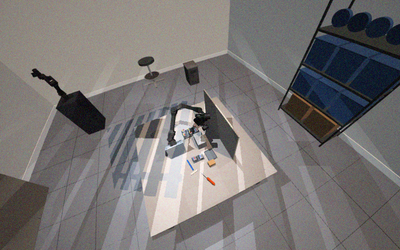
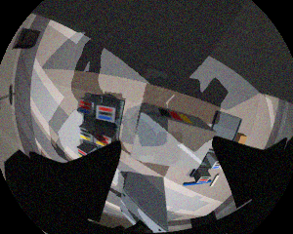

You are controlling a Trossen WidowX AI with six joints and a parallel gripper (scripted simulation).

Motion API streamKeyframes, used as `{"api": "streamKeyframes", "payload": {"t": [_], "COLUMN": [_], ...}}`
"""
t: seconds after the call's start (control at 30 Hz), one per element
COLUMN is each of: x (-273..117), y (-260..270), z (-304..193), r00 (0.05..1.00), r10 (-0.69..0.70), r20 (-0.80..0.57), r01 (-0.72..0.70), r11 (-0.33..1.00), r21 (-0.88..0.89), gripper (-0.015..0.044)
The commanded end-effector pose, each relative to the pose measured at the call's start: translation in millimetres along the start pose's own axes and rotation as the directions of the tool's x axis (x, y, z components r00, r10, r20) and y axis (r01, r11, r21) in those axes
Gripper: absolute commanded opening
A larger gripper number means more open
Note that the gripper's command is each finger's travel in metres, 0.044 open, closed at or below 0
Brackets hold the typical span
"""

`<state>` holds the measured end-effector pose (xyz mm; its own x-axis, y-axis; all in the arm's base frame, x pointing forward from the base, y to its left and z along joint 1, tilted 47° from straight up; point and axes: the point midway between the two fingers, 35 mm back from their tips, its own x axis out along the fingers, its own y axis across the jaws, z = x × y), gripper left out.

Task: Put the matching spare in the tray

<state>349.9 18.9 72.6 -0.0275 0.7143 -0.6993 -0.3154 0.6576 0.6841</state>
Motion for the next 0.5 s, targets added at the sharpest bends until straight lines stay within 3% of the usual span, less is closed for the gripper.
{"api": "streamKeyframes", "payload": {"t": [0.0,0.23,0.47], "x": [4.9,22.4,50.2], "y": [47.4,109.9,150.4], "z": [-17.9,-70.1,-140.1], "r00": [1.000,1.000,1.000], "r10": [-0.009,-0.013,0.017], "r20": [0.005,0.010,0.003], "r01": [0.010,0.017,-0.003], "r11": [0.963,0.735,0.348], "r21": [-0.270,-0.678,-0.937], "gripper": [0.0440,0.0440,0.0440]}}
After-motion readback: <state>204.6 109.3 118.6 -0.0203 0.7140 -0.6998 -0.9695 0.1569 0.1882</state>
